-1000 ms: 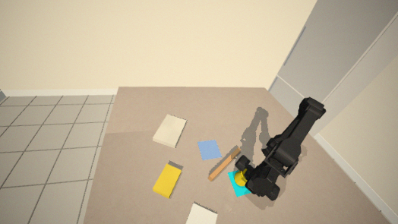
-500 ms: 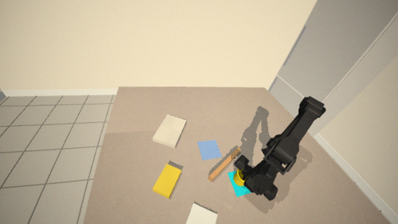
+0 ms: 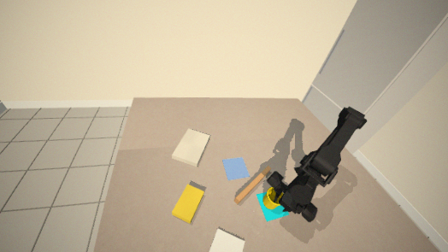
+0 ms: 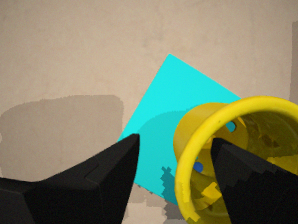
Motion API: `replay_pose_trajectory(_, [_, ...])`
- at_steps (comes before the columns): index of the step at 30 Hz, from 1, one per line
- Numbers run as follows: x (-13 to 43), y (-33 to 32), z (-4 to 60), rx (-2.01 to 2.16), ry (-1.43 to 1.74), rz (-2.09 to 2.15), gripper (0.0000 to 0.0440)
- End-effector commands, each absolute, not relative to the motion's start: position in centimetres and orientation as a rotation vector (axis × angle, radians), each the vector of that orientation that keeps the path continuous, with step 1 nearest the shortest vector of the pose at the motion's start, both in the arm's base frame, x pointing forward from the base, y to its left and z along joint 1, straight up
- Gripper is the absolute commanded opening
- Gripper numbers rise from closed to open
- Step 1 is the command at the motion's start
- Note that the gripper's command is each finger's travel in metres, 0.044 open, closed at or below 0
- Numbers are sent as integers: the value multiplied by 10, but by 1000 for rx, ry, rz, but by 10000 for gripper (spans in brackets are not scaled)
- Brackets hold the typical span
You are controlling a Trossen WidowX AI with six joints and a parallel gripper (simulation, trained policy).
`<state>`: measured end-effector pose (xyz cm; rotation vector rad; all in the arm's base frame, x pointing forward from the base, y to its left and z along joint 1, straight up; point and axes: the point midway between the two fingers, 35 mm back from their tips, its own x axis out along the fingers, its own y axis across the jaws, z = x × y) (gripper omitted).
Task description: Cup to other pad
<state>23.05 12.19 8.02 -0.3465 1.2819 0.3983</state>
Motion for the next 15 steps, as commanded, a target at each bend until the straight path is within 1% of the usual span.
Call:
replay_pose_trajectory(1, [227,122,85,-333,1268,414,216])
replay_pose_trajectory(15, [221,121,114,-282,1187,433,296])
